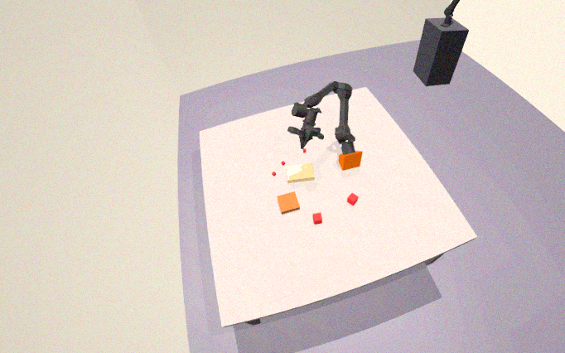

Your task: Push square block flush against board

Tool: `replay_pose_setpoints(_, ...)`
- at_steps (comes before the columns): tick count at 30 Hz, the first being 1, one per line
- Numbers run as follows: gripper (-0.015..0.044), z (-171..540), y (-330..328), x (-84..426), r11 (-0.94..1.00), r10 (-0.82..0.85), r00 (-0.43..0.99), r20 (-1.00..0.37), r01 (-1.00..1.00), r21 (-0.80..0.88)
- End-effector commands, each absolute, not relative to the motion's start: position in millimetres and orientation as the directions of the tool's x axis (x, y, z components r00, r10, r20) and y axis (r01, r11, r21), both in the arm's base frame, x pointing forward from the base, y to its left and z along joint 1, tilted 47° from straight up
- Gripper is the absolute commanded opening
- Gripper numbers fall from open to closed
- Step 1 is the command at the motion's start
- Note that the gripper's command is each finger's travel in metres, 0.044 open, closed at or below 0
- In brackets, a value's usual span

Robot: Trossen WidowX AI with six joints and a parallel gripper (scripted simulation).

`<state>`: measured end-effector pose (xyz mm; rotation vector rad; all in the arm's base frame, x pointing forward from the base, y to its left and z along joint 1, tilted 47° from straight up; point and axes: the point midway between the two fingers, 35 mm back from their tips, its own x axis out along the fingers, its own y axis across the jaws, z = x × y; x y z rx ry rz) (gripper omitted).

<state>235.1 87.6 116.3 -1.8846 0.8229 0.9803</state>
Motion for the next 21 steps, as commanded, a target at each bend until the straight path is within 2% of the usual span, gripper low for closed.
replay_pose_setpoints(1,0.0,106.9,81.2,232.3,-0.329,-0.211,0.452,-0.867,-0.868,-0.372)
replay_pose_setpoints(11,0.0,85.7,66.8,225.8,-0.007,-0.316,0.381,-0.869,-0.917,-0.4)
replay_pose_setpoints(21,0.0,66.3,52.1,217.6,0.3,-0.417,0.31,-0.855,-0.841,-0.451)
